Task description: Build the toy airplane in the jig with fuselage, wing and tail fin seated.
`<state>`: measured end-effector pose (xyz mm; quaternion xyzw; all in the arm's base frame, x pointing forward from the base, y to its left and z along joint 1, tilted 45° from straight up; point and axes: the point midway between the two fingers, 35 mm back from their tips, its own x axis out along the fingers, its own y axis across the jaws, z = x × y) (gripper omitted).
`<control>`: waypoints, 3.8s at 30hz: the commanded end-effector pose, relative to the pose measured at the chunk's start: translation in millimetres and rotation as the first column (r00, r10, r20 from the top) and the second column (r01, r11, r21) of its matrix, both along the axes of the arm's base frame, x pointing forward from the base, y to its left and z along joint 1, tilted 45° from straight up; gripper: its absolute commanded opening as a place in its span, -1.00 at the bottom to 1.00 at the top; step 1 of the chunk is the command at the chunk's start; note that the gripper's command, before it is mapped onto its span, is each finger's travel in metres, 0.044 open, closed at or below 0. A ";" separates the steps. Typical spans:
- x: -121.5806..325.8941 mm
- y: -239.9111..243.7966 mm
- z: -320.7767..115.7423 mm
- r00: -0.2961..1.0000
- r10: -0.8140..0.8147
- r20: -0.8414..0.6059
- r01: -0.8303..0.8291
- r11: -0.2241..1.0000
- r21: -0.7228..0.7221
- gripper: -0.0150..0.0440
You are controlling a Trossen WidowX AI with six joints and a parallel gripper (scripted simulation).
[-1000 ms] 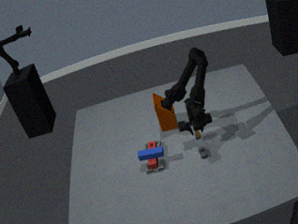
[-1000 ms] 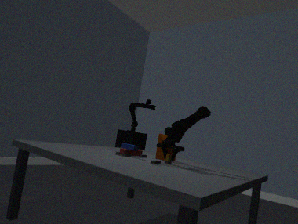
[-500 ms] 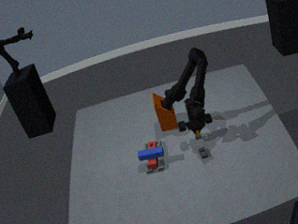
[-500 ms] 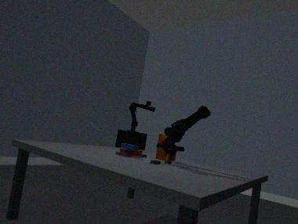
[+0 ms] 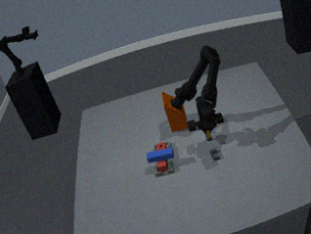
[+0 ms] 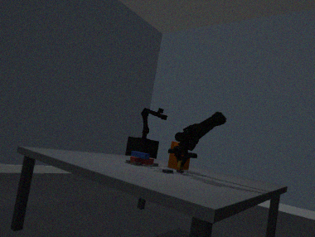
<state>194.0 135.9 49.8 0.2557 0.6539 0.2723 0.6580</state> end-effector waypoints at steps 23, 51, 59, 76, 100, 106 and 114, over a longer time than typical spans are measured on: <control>2.9 -54.4 47.0 1.000 -0.004 0.018 0.005 1.000 -0.014 -0.49; 3.4 -98.2 68.9 1.000 -0.017 0.014 0.017 1.000 0.006 -0.49; 14.5 -113.9 52.0 1.000 -0.026 0.008 0.026 1.000 -0.003 -0.49; 28.8 -147.9 11.4 0.999 -0.052 -0.008 0.052 0.999 -0.008 -0.49; 28.7 -192.0 -52.0 0.996 -0.086 -0.034 0.086 0.996 -0.002 -0.49; 26.8 -201.8 -68.6 0.996 -0.084 -0.036 0.084 0.996 -0.003 -0.49; 22.5 -213.8 -91.3 0.996 -0.081 -0.038 0.081 0.997 -0.004 -0.49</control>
